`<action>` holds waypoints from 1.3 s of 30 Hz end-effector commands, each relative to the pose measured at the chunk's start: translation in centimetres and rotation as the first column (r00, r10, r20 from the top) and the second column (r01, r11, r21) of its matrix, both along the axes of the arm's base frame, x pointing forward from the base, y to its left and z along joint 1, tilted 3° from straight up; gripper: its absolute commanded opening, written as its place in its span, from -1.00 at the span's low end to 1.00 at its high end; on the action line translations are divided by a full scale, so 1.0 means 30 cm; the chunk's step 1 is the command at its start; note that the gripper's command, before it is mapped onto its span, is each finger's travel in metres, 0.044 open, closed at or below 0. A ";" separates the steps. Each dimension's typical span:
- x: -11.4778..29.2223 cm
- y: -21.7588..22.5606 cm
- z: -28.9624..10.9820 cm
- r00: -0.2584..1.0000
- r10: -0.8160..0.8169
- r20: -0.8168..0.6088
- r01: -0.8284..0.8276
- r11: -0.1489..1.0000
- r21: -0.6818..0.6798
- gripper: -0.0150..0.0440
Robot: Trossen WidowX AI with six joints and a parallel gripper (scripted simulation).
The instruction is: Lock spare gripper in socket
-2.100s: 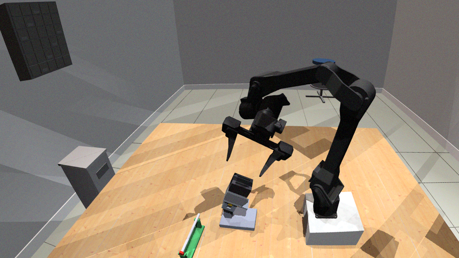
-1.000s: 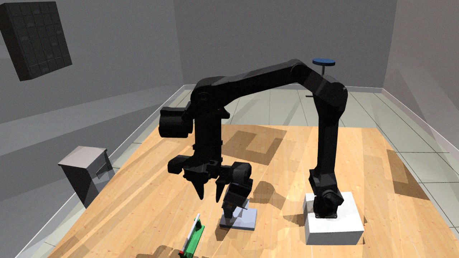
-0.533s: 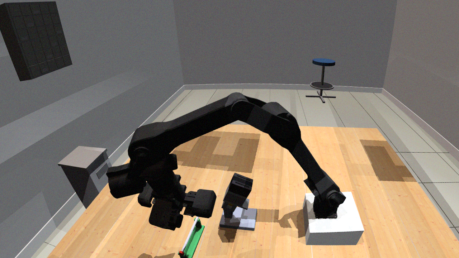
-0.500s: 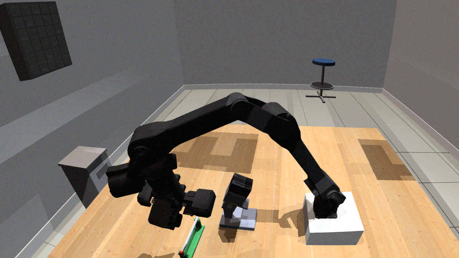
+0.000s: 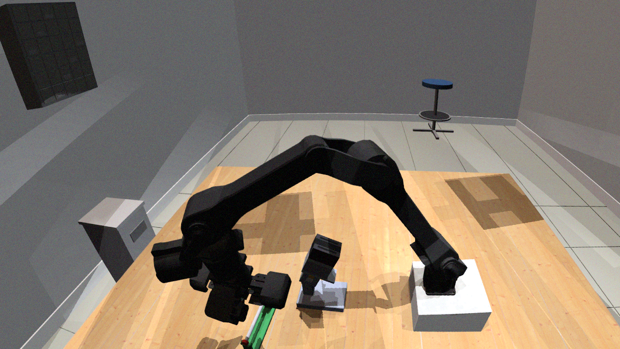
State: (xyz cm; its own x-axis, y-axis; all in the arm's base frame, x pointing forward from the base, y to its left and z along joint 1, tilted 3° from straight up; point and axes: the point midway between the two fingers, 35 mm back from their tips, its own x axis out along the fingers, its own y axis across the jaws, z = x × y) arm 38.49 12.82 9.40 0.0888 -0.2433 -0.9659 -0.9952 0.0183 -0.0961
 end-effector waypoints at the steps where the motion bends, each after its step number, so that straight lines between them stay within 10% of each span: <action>1: -0.006 -0.007 -0.074 1.000 -0.002 -0.006 0.002 1.000 -0.009 0.12; 39: 0.011 -0.001 -0.276 1.000 -0.002 -0.006 0.002 1.000 -0.009 0.12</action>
State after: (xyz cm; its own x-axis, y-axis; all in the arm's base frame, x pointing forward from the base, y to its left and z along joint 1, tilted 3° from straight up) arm 38.97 12.94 1.77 0.0873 -0.2441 -0.9658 -0.9953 0.0197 -0.0950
